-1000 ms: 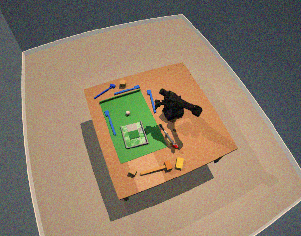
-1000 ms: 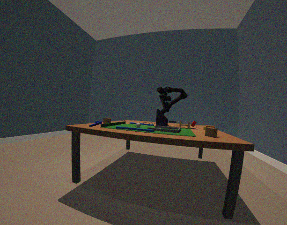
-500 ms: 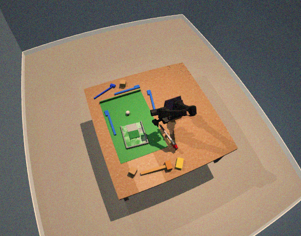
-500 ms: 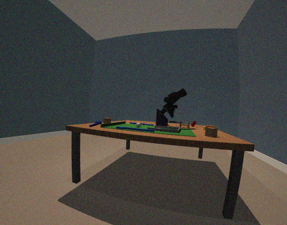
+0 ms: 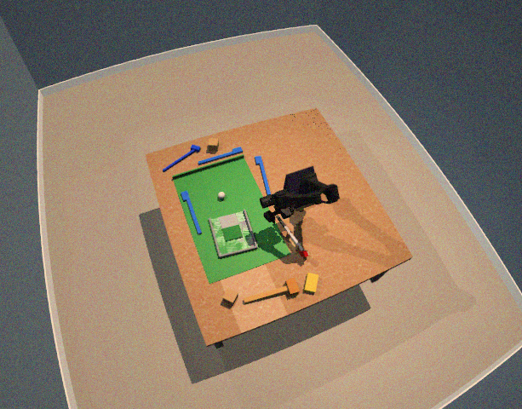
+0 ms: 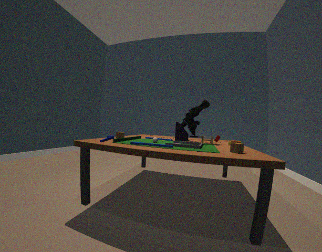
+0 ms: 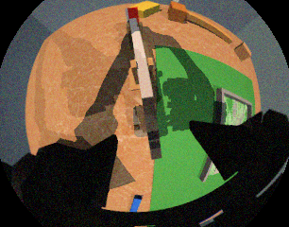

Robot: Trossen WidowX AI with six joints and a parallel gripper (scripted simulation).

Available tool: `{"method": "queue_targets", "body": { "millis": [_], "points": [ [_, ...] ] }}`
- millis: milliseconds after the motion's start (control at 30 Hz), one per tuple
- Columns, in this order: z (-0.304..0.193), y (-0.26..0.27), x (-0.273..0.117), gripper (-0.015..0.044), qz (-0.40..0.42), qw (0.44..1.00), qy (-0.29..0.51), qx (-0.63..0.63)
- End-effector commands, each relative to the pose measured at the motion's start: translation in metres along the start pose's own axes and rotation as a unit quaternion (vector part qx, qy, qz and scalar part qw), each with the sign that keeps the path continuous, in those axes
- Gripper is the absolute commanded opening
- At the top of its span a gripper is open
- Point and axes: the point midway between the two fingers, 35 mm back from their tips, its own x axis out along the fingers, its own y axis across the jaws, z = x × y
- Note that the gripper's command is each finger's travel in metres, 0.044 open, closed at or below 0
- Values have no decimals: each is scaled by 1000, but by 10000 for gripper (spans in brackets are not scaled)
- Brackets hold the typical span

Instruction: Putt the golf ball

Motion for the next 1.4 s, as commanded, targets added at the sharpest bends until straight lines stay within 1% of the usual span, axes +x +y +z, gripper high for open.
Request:
{"method": "queue_targets", "body": {
  "millis": [0,133,867,1367],
  "points": [
    [-2,1,8,440,1,1000,-2,5],
    [-6,1,22,440,1,1000,-3,5],
    [-12,2,45,440,0,1000,-3,5],
    [-10,0,43,46,0,1000,-5,-1]
  ]
}}
